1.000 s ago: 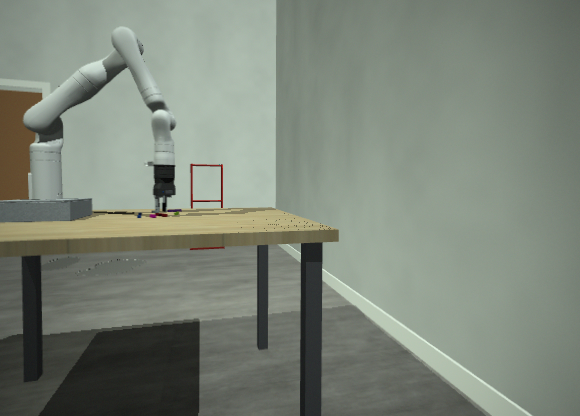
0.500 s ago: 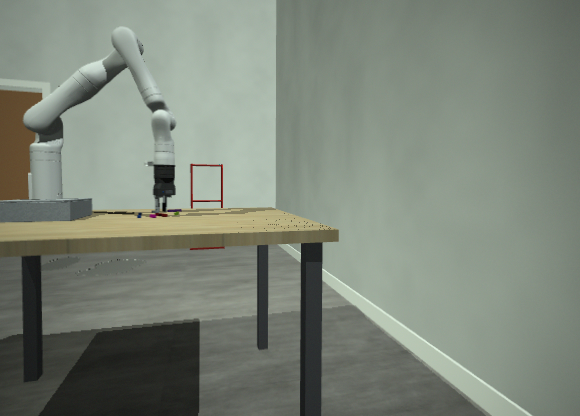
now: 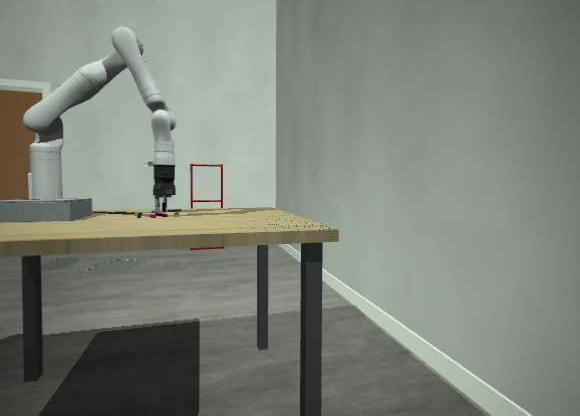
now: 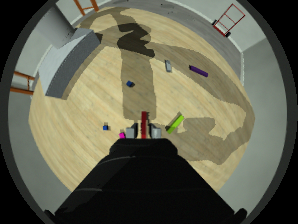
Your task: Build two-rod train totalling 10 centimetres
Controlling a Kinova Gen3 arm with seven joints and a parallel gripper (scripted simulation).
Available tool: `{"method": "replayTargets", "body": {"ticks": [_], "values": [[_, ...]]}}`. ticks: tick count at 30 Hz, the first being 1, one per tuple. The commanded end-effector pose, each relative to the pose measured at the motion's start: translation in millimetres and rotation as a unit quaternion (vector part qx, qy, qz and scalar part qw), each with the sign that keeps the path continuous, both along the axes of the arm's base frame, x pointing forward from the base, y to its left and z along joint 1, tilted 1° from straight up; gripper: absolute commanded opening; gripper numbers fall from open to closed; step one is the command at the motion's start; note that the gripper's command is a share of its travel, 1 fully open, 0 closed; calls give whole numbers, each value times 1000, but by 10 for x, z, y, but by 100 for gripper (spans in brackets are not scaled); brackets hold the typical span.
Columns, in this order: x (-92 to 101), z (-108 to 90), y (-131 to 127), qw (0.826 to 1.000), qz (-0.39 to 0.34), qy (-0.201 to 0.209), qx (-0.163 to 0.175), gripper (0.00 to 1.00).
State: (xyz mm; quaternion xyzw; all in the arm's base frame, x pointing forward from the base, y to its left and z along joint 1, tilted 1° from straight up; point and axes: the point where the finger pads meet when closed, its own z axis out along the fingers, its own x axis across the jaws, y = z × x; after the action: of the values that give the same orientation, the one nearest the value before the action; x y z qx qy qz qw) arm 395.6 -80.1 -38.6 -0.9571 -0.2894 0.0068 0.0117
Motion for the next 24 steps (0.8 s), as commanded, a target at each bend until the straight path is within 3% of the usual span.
{"method": "replayTargets", "body": {"ticks": [1, 24], "values": [[-16, 2, 4, 1000, 4, 1, 1, 54], [17, -135, -11, 1000, 4, -4, -2, 54]]}}
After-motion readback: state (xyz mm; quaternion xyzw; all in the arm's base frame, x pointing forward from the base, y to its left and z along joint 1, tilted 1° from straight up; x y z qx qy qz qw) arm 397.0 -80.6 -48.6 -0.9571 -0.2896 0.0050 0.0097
